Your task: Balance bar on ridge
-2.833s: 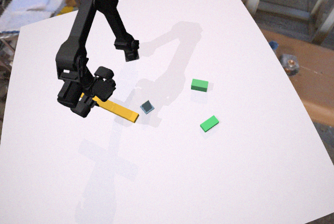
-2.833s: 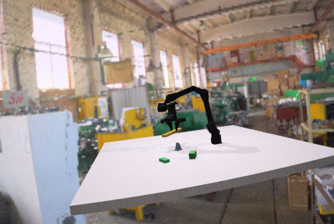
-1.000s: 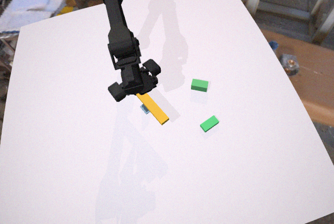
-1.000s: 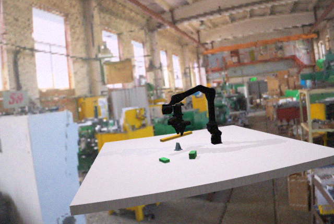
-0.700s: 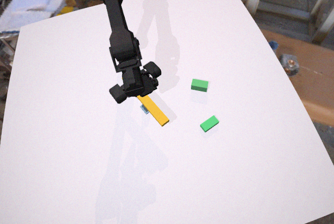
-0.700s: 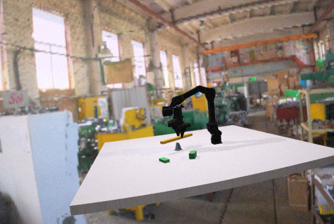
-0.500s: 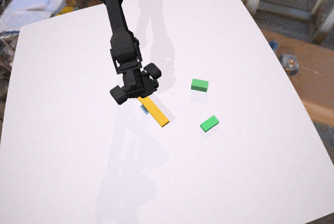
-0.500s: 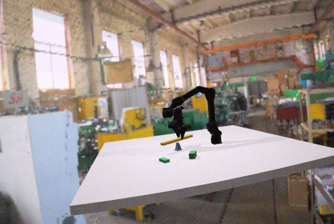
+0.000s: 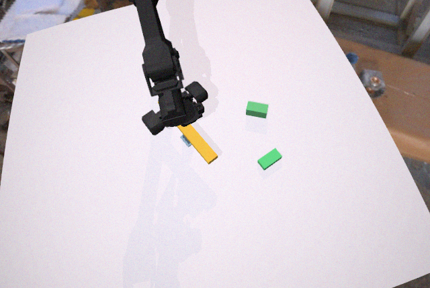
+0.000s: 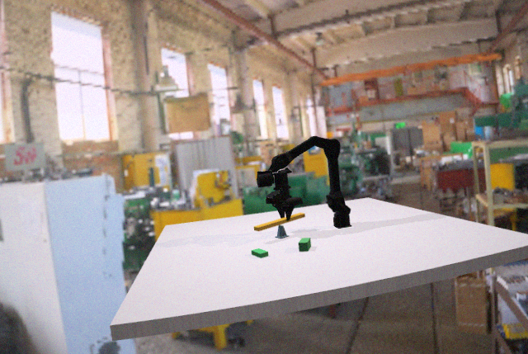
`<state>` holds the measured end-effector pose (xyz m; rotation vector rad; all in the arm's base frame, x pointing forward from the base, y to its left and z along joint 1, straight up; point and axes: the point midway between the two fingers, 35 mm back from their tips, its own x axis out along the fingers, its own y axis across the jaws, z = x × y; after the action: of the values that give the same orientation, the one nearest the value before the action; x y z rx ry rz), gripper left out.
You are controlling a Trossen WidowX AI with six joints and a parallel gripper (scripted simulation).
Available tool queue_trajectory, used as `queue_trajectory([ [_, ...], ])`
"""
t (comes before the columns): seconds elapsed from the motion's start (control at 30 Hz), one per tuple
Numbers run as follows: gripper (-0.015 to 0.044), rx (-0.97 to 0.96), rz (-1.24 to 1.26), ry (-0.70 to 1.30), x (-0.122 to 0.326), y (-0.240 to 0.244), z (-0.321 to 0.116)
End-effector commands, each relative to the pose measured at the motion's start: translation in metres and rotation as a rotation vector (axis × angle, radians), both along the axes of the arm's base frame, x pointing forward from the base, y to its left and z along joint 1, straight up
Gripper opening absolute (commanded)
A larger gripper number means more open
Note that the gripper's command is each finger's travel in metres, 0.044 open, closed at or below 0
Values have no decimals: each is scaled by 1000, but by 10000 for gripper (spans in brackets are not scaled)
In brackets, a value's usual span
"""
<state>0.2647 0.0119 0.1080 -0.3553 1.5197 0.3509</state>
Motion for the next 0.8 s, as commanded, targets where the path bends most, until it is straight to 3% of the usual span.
queue_trajectory([
  [0.0,0,-1,-4,0,0,0,0],
  [0.77,0,-1,-4,0,0,0,-2],
])
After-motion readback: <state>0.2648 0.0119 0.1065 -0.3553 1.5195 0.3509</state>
